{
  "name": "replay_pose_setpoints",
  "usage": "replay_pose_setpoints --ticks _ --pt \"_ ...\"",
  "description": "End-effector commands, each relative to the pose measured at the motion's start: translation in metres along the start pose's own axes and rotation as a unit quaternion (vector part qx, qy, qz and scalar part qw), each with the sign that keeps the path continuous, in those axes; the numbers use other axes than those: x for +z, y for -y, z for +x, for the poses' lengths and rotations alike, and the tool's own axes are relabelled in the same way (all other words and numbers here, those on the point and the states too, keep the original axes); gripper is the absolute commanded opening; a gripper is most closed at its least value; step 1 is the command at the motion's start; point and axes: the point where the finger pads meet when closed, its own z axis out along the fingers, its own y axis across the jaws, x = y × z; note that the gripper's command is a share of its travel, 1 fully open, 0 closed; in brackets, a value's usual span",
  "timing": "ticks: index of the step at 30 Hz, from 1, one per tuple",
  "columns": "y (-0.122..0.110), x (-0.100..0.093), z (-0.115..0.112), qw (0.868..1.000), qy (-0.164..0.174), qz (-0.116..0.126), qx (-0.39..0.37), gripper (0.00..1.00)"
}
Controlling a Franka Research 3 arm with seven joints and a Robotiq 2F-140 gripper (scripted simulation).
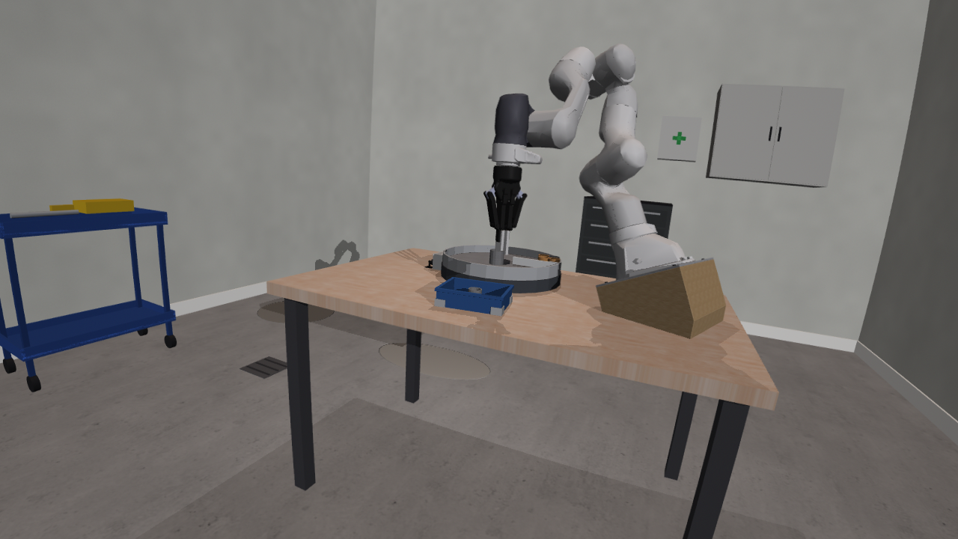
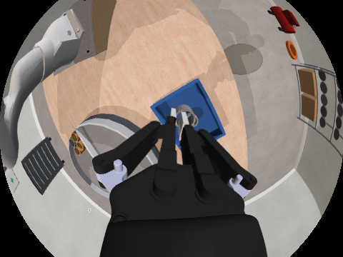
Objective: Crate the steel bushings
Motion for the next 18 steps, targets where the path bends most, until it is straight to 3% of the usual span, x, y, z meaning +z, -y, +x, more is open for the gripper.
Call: replay_pose_setpoints --ticks 1,18 --pt "-0.0020 -0.0007 0.0000 1.000 0.000 -0.002 -0.005 0.00" --pt "-0.0041 -0.0007 0.0001 1.000 0.000 -0.002 -0.005 0.00"
